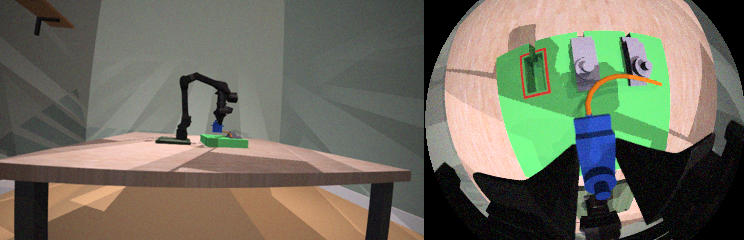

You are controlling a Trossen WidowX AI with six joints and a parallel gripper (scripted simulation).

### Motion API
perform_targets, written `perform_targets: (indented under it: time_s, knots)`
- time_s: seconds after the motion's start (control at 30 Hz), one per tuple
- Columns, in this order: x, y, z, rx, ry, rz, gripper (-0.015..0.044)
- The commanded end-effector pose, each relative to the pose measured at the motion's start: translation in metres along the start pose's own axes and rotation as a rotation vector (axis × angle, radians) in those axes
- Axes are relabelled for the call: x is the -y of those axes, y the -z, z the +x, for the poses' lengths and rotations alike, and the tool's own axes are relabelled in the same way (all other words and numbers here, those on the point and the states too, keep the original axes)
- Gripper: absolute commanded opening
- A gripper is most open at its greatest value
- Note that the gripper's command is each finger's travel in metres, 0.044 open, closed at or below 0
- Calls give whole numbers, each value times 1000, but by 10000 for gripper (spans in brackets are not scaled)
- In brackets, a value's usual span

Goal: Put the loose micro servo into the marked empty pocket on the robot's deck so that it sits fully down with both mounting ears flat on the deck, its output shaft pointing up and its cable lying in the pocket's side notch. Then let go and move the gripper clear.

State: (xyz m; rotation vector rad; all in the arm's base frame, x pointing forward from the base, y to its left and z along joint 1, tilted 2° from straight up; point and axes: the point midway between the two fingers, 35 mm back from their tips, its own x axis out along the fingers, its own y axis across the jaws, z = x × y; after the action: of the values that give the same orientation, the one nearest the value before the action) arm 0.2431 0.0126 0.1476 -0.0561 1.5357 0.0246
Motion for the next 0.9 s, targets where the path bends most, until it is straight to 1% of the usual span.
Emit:
perform_targets:
  time_s: [0.0, 0.87]
  knots:
    - [-2, 0, 0, 3, 3, -118, 0]
    - [-24, 2, 0, 2, 3, -1021, 0]
